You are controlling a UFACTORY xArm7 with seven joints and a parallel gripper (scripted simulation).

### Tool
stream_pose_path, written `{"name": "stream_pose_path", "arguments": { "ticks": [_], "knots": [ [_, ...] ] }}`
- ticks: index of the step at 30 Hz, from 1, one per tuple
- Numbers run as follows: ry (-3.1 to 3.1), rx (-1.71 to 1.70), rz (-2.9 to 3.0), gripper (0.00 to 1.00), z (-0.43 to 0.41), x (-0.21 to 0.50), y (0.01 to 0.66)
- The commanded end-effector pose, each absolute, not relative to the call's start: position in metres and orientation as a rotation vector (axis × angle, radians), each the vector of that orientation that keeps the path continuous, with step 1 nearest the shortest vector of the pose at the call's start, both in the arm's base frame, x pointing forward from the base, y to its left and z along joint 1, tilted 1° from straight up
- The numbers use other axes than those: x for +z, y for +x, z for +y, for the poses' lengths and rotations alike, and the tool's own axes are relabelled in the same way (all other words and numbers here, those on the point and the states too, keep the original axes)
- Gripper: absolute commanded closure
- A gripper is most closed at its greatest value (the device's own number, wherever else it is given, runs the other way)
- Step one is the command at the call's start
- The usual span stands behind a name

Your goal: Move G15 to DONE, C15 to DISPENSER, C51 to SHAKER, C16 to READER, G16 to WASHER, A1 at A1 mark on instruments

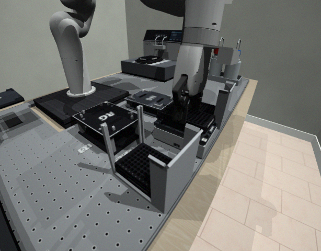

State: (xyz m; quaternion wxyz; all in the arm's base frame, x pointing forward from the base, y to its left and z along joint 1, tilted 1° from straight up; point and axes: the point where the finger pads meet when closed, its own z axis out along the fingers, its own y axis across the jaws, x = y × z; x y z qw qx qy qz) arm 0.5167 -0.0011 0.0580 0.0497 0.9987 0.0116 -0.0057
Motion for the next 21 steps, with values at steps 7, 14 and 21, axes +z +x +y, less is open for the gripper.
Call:
{"name": "stream_pose_path", "arguments": {
  "ticks": [7,14,21],
  "knots": [
    [3.043,-0.009,0.034,1.00,-0.001,0.063,0.519],
    [3.043,-0.009,0.034,1.00,-0.001,0.067,0.519],
    [3.043,-0.009,0.035,1.00,-0.001,0.075,0.519]
  ]
}}
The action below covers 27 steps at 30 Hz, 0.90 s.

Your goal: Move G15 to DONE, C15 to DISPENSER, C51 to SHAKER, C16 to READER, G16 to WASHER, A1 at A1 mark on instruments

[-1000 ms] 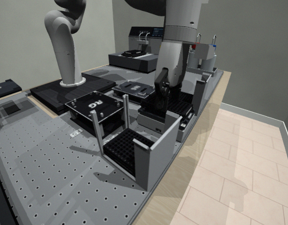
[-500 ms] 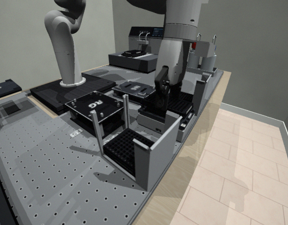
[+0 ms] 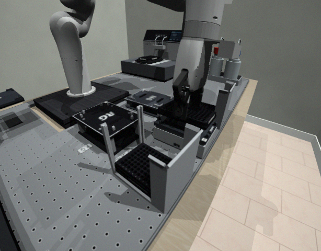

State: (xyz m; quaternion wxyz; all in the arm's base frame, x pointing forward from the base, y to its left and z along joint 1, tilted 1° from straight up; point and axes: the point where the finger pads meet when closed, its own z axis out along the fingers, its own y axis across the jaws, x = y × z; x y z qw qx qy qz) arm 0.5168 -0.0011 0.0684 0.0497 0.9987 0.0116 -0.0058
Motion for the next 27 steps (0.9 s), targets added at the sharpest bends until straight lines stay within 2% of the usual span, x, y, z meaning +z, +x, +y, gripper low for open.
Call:
{"name": "stream_pose_path", "arguments": {
  "ticks": [1,27],
  "knots": [
    [3.043,-0.009,0.035,1.00,-0.001,0.076,0.519],
    [3.043,-0.009,0.035,1.00,-0.001,0.096,0.519]
  ]
}}
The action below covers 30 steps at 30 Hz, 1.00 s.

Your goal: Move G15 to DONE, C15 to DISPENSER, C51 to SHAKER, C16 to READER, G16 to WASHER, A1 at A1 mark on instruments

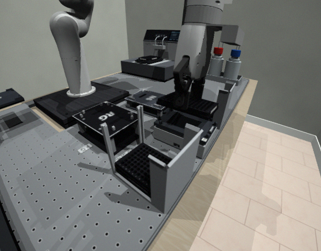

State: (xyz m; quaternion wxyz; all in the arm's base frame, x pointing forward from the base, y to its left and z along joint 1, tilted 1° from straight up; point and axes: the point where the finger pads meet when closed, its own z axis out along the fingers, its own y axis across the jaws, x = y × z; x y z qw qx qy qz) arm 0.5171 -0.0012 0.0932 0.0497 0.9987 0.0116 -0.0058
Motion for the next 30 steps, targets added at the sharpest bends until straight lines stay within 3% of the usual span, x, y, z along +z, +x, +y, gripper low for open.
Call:
{"name": "stream_pose_path", "arguments": {
  "ticks": [1,30],
  "knots": [
    [3.043,-0.009,0.035,1.00,-0.001,0.096,0.519],
    [3.146,-0.011,0.035,1.00,-0.002,0.132,0.519]
  ]
}}
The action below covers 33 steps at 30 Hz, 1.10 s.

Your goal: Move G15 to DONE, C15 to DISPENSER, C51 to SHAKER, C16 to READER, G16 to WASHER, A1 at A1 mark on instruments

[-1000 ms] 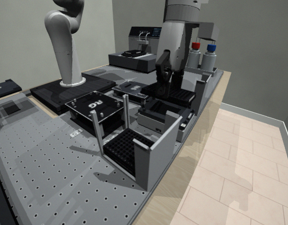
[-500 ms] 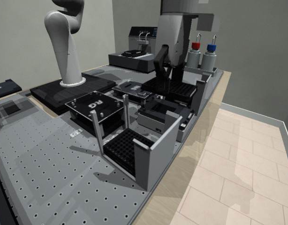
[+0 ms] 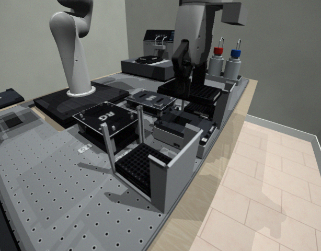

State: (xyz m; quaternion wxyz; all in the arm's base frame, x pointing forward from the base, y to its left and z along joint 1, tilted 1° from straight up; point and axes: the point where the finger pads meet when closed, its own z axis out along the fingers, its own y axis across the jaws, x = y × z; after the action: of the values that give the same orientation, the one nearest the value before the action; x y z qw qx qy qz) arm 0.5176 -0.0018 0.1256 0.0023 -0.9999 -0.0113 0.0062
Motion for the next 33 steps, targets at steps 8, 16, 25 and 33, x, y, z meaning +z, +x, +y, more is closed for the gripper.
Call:
{"name": "stream_pose_path", "arguments": {
  "ticks": [8,16,25,33],
  "knots": [
    [-3.136,0.011,-0.035,1.00,-0.002,0.140,0.519],
    [-3.136,0.011,-0.035,1.00,-0.003,0.151,0.519],
    [-3.136,0.011,-0.035,1.00,-0.003,0.160,0.520],
    [-3.136,0.011,-0.035,1.00,-0.003,0.171,0.520]
  ]
}}
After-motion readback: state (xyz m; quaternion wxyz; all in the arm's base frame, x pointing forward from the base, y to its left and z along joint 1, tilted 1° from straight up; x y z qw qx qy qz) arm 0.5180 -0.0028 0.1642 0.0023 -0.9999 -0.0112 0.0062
